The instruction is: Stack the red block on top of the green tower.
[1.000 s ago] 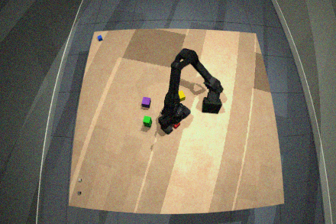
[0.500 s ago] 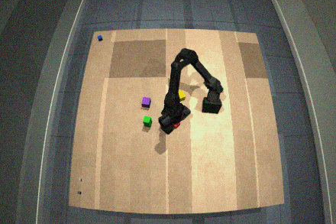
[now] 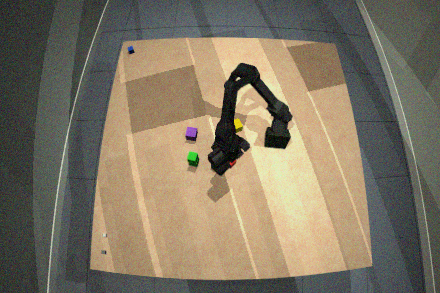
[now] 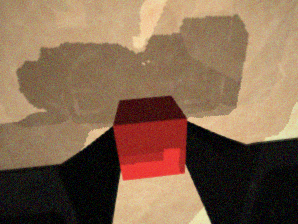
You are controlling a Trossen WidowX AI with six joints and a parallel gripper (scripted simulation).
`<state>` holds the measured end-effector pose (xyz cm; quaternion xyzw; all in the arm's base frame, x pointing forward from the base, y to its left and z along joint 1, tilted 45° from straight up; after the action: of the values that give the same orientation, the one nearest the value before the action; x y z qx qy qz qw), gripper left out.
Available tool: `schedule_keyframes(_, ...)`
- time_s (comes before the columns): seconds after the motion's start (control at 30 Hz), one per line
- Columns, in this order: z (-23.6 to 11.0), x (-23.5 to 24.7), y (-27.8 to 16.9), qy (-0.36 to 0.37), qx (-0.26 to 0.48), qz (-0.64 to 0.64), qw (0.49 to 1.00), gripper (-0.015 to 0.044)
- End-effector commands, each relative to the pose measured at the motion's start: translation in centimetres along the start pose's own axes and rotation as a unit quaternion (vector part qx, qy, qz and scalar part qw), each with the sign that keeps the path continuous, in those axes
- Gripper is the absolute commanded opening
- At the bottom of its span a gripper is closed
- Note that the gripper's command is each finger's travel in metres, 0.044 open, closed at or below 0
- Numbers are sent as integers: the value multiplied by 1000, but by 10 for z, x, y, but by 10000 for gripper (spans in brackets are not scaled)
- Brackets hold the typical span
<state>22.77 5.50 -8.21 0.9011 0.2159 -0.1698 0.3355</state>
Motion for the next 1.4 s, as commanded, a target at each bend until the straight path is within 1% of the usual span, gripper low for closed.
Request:
schedule_keyframes(0.0, -12, 2, 0, 3, 1, 2, 1000, 0)
schedule_keyframes(0.57, -107, 2, -1, 4, 3, 1, 1000, 0)
schedule_keyframes(0.63, -114, 2, -1, 4, 3, 1, 1000, 0)
schedule_keyframes(0.93, -118, 5, 1, 4, 4, 1, 1000, 0)
schedule_keyframes(1.37, -125, 49, 27, 7, 7, 4, 1000, 0)
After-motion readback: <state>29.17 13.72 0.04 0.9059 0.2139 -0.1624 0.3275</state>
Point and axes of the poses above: the point midway between the two fingers, 35 mm back from their tips, its own z axis out along the fingers, its own x axis across the jaws, y = z × x, the point moved 7 cm from there along -z, back along the fingers, and after that the axes turned 11 degrees about z, right-handed, at the moved point
